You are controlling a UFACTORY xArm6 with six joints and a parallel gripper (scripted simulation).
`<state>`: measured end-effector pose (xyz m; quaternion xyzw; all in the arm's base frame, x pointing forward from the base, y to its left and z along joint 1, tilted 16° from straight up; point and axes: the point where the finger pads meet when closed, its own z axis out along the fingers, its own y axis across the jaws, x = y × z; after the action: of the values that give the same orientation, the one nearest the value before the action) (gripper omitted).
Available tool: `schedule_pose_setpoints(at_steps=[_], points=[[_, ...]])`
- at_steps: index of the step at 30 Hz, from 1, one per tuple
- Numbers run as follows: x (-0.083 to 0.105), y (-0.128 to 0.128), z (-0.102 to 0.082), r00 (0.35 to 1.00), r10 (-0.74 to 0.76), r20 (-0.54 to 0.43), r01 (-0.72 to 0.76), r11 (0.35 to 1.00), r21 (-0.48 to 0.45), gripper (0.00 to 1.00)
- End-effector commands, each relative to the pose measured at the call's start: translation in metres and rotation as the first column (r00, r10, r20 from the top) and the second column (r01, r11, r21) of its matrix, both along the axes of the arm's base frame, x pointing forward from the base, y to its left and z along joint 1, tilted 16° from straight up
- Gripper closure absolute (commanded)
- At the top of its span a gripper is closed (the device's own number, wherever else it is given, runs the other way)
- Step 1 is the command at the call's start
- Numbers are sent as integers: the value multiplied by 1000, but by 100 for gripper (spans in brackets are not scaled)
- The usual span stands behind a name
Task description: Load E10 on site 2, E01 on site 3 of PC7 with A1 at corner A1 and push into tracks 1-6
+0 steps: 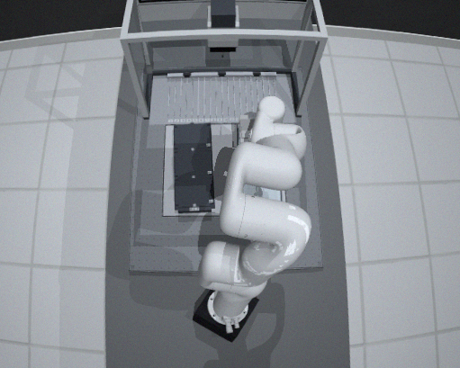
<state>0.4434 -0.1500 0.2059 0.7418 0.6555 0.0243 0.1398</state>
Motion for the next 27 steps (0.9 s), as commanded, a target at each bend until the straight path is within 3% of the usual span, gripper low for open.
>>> schedule_pose_setpoints(at_steps=[1, 27], points=[[4, -2, -9, 1000, 0, 4, 0, 1000, -1, 0], [12, -9, -44, 1000, 0, 4, 0, 1000, -1, 0]])
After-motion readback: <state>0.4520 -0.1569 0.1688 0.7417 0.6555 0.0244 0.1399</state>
